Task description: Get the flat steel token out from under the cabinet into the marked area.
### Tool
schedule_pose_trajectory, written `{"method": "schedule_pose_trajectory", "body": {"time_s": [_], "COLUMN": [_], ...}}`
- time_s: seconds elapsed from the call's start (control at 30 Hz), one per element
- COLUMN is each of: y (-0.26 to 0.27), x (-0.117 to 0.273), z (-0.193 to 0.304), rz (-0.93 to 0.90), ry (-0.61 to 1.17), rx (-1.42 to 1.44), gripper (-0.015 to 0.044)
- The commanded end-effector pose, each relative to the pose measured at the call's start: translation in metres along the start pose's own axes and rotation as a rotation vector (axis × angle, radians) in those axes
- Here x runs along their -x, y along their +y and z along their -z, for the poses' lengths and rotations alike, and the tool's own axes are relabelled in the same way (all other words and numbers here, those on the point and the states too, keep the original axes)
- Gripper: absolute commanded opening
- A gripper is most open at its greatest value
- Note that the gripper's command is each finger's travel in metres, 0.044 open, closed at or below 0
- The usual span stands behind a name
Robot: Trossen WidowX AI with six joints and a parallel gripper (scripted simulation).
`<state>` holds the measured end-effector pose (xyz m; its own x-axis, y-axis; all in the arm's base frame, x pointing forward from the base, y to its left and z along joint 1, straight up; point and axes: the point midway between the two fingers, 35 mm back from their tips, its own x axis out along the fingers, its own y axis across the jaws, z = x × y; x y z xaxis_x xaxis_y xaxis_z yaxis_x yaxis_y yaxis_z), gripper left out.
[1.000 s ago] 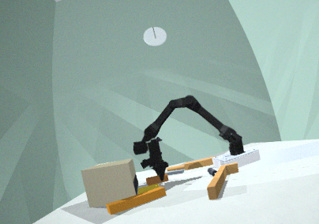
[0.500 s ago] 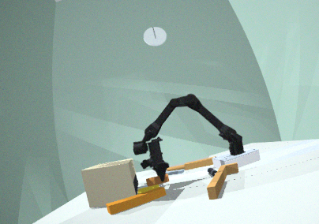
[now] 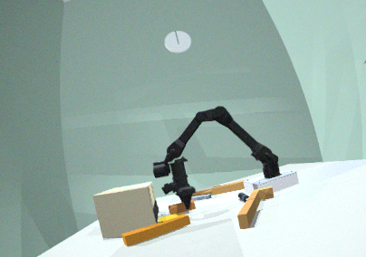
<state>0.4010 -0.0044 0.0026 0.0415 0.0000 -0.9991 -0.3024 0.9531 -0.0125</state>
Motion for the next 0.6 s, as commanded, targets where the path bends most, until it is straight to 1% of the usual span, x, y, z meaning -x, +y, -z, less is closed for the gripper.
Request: {"method": "schedule_pose_trajectory", "body": {"time_s": [0.0, 0.57], "y": [0.008, 0.027], "x": [-0.001, -0.001], "z": [0.001, 0.001], "rz": [-0.006, -0.007], "ry": [0.003, 0.003], "rx": [0.009, 0.009], "gripper": [0.0000, 0.0000]}}
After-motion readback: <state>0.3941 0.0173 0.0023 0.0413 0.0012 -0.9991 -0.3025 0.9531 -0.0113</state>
